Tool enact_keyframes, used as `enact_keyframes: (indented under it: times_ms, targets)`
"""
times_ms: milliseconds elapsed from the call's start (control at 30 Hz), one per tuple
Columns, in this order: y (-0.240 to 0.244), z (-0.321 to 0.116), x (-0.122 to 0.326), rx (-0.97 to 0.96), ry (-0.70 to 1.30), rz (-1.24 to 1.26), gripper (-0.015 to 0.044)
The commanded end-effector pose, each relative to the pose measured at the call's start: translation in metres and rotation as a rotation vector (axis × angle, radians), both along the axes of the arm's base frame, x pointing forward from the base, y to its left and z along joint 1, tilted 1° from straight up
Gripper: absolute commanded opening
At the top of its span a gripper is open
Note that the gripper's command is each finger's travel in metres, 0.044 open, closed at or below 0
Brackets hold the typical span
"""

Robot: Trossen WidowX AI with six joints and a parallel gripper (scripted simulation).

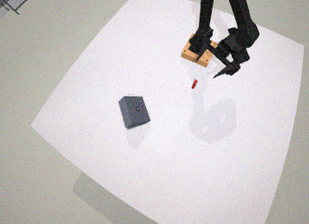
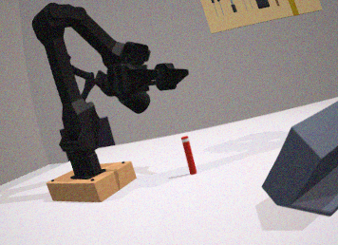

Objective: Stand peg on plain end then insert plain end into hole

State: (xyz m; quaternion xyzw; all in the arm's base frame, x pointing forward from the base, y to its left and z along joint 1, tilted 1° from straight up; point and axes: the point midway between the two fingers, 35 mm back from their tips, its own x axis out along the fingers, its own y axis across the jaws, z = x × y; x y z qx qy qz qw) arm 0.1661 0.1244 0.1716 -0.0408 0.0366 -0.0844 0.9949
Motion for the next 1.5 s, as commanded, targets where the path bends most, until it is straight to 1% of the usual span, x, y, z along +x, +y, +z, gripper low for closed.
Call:
enact_keyframes:
  times_ms: [0,167,433,700,1000,1233,1467]
  targets:
    - [-0.005,0.019,-0.001,0.017,0.000,0.000,0.0440]
    - [-0.007,0.018,-0.001,0.010,0.013,-0.018,0.0440]
    - [-0.029,0.002,0.006,-0.052,0.188,-0.205,0.0440]
    - [-0.046,-0.017,0.006,-0.089,0.405,-0.357,0.0440]
    - [-0.056,-0.037,0.003,-0.085,0.682,-0.462,0.0440]
    - [-0.056,-0.050,0.001,-0.044,0.908,-0.480,0.0440]
    - [-0.049,-0.059,0.001,0.031,1.120,-0.433,0.0440]
